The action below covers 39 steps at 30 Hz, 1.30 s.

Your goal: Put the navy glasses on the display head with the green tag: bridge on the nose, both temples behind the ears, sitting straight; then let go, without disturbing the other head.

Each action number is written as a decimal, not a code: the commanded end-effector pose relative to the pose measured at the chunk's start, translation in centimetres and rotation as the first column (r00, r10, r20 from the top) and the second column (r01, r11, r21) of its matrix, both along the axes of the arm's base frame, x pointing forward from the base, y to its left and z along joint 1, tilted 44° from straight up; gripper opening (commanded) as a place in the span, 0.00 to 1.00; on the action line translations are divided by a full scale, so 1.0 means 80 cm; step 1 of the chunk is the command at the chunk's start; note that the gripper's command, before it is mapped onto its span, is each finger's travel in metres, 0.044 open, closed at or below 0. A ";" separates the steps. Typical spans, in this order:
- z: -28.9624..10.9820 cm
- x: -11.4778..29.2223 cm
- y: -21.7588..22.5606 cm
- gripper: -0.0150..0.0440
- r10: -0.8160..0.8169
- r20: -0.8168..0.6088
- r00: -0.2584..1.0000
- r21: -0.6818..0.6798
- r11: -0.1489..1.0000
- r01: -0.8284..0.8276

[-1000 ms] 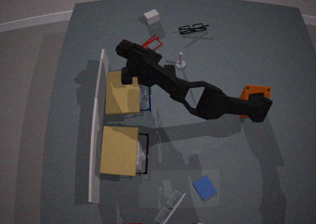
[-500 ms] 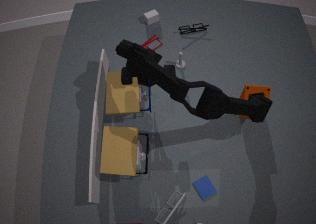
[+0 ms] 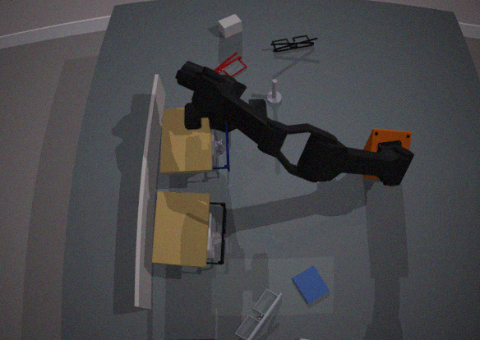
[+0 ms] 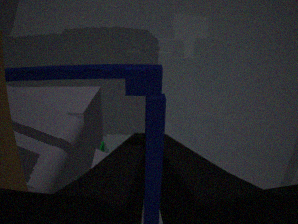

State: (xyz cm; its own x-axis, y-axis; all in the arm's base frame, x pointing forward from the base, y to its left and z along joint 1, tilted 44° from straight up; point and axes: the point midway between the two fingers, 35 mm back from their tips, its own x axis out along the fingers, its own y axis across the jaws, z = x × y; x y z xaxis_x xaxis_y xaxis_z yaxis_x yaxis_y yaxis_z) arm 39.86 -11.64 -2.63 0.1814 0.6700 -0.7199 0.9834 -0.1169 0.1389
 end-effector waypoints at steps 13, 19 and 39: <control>0.009 -0.001 -0.009 0.44 0.005 -0.008 1.000 -0.003 1.000 -0.005; 0.033 -0.006 -0.028 0.44 0.020 -0.027 0.999 -0.007 1.000 -0.020; 0.040 -0.080 -0.037 0.44 0.020 -0.031 0.999 -0.008 1.000 -0.020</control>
